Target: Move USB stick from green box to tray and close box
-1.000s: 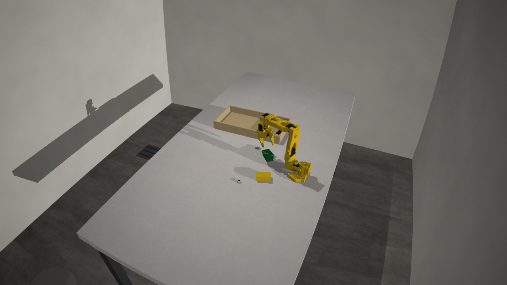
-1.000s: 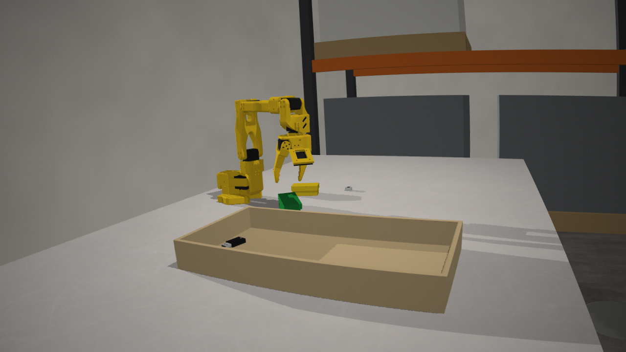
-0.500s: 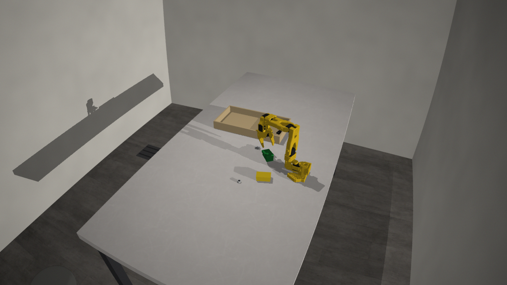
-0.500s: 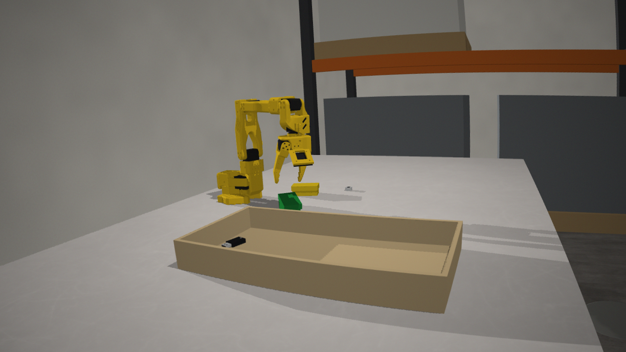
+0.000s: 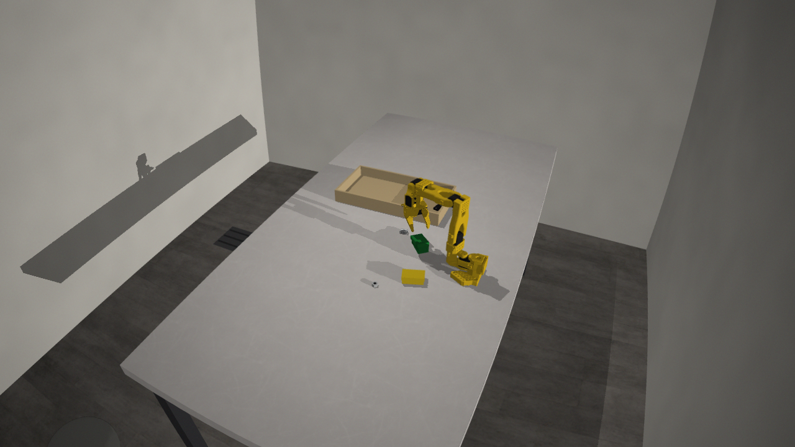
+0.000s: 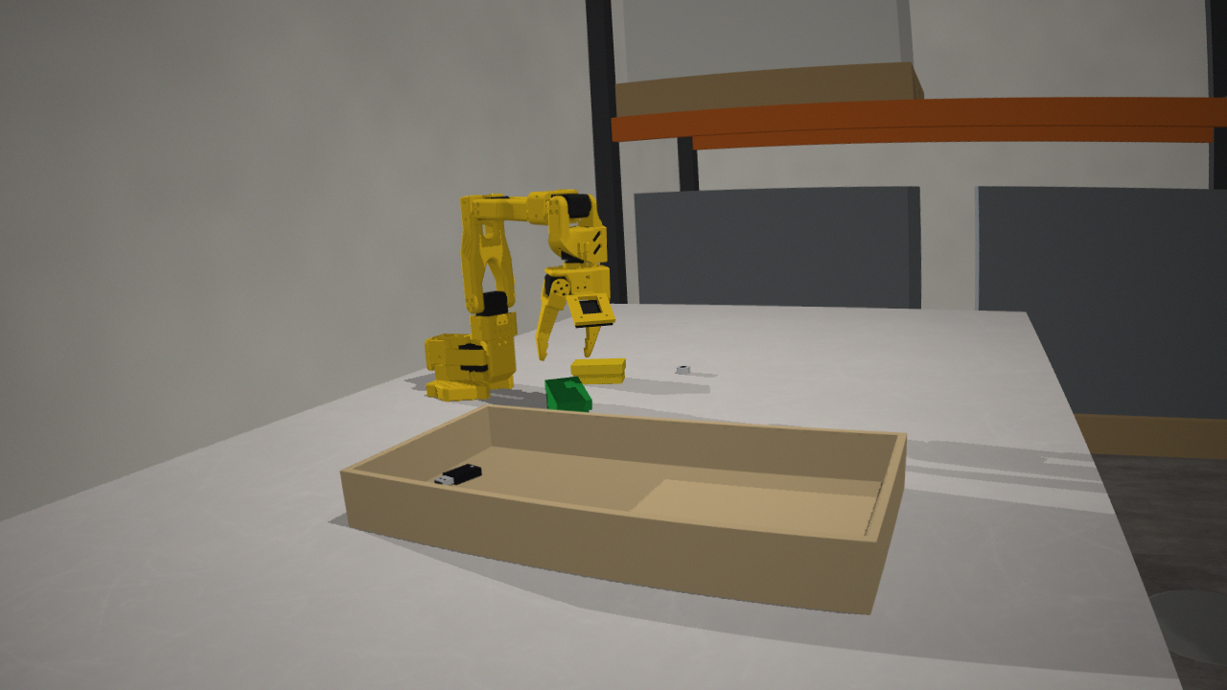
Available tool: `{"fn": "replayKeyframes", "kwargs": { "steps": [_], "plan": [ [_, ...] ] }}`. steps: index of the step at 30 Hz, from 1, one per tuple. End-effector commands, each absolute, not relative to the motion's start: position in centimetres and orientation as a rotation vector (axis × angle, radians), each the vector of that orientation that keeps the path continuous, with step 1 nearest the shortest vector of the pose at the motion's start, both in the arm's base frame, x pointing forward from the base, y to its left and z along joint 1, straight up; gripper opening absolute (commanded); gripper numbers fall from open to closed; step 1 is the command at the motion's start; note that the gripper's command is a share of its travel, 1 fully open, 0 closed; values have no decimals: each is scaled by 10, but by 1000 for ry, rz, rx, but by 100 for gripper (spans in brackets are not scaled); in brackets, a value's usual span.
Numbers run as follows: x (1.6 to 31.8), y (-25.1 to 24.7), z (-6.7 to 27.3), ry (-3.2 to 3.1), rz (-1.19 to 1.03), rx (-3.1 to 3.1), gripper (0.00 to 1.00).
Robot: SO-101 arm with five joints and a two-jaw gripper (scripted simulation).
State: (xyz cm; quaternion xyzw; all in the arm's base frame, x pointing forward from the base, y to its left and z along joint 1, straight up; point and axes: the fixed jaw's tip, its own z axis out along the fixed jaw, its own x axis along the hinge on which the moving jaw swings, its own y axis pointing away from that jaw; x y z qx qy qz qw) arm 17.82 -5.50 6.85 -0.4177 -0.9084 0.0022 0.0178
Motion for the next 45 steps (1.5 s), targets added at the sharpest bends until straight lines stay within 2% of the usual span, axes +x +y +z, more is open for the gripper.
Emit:
{"fn": "replayKeyframes", "kwargs": {
  "steps": [1, 20, 45],
  "plan": [
    [182, -54, 73, -2852, 0, -1318, 29],
    [182, -55, 69, -2852, 0, -1318, 29],
    [183, -55, 35, -2852, 0, -1318, 29]
  ]
}}
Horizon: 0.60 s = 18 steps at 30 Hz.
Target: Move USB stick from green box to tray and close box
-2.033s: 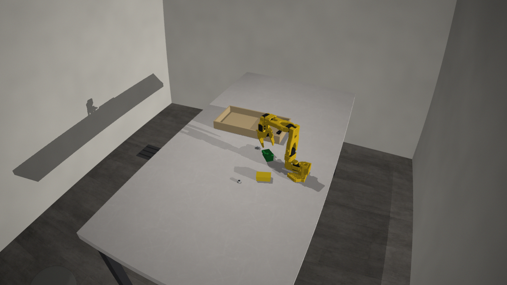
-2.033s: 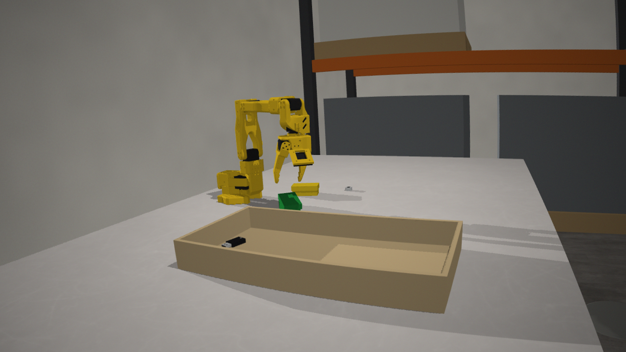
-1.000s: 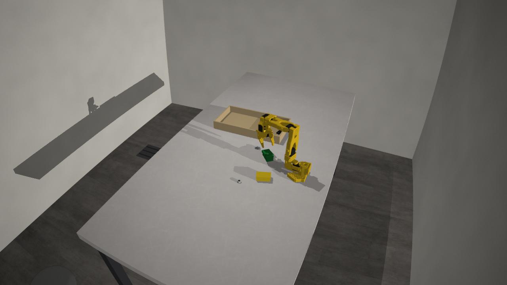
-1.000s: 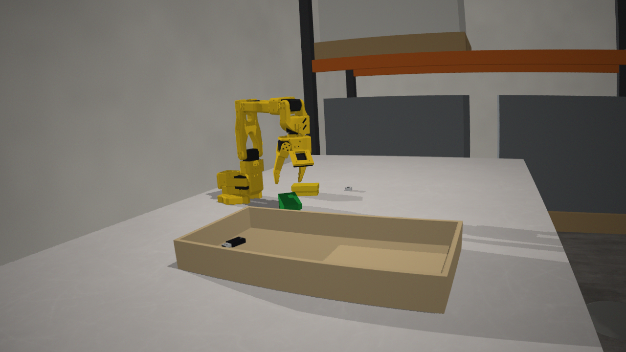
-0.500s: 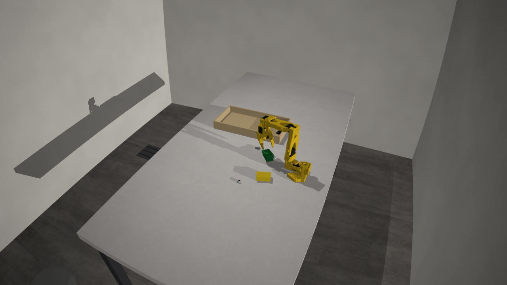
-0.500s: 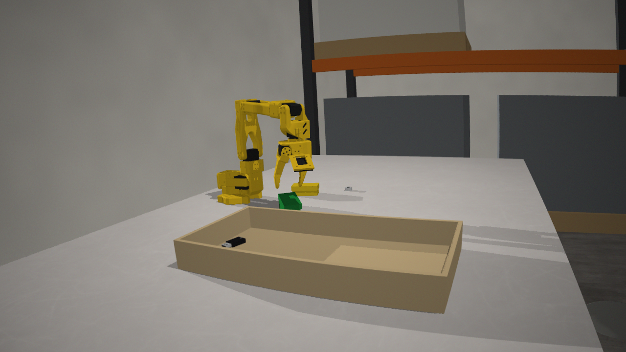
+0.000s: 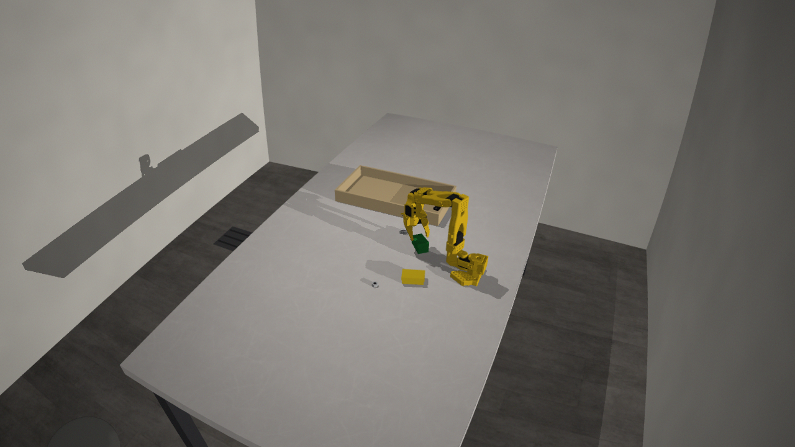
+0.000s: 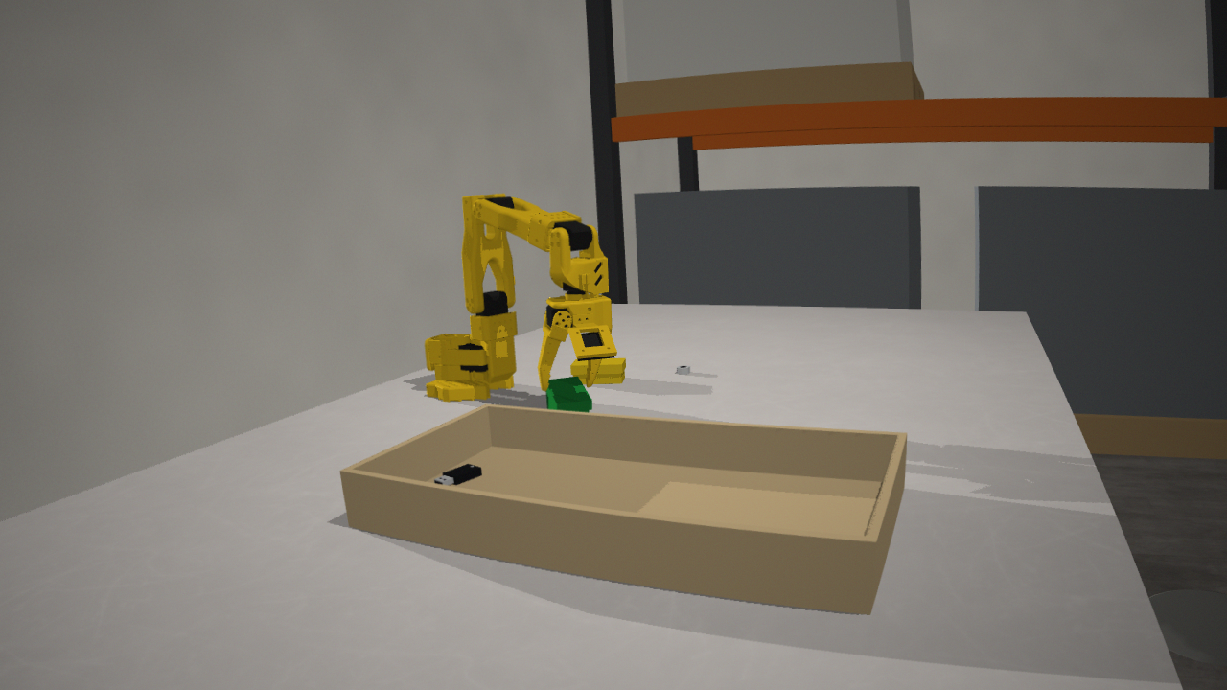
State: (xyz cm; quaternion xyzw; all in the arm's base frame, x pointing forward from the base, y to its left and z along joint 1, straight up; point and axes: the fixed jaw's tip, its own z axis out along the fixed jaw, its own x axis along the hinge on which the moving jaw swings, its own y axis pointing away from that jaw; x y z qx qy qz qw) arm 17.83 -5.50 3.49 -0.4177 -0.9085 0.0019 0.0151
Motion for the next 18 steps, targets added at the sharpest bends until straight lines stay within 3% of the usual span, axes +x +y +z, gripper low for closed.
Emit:
{"fn": "replayKeyframes", "kwargs": {
  "steps": [1, 18],
  "plan": [
    [183, -55, 34, -2852, 0, -1318, 29],
    [182, -54, 28, -2852, 0, -1318, 29]
  ]
}}
